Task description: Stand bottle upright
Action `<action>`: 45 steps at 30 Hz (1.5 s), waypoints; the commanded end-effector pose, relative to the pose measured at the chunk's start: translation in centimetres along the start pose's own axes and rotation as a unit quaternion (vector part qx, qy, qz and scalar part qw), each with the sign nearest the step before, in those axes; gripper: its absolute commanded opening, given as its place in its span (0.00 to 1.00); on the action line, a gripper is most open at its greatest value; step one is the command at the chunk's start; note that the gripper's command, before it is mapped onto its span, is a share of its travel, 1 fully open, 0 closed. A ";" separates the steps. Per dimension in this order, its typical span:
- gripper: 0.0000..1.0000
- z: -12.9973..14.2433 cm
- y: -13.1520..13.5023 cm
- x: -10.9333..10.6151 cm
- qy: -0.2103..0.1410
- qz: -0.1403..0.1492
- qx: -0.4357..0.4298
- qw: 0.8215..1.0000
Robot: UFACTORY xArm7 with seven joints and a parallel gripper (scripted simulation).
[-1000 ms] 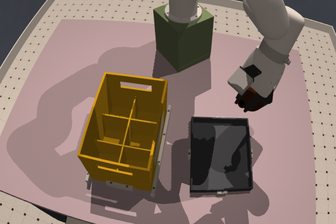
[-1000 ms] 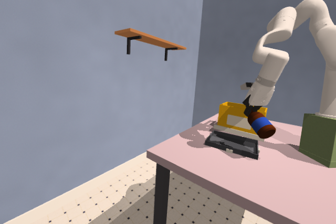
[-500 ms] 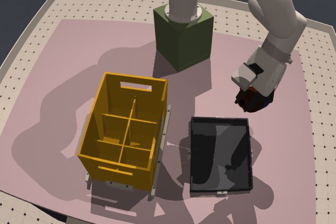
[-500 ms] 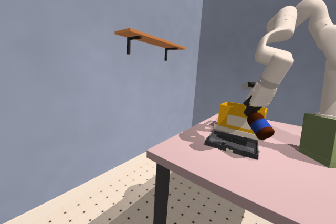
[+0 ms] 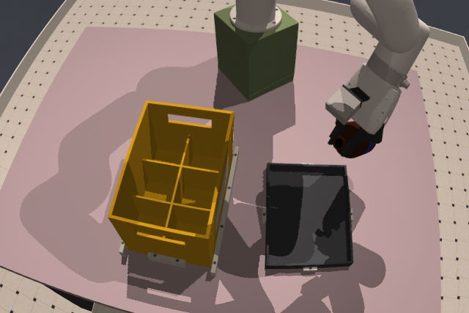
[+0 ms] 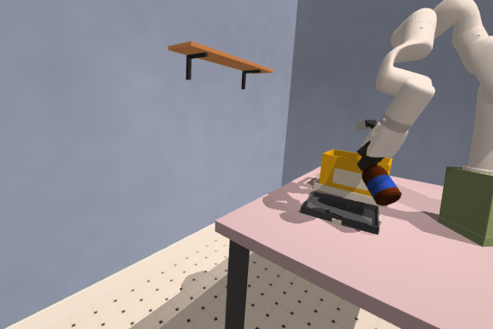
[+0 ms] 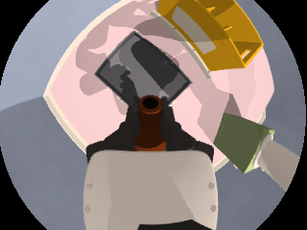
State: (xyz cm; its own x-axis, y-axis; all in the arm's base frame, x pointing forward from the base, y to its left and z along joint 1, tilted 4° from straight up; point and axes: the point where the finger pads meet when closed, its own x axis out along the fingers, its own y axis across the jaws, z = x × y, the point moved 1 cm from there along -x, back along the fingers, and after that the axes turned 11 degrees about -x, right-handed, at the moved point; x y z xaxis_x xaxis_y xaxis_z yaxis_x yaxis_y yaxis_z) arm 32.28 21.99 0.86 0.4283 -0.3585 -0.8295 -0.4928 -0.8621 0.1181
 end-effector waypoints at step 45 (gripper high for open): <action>0.00 0.2 -0.1 -0.1 0.068 0.014 0.000 0.998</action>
State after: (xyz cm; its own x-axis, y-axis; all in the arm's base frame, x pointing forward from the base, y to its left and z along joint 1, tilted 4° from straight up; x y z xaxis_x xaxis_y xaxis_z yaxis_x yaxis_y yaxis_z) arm 32.11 22.06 0.75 0.4974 -0.4182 -0.7601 -0.5039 -0.8525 0.1394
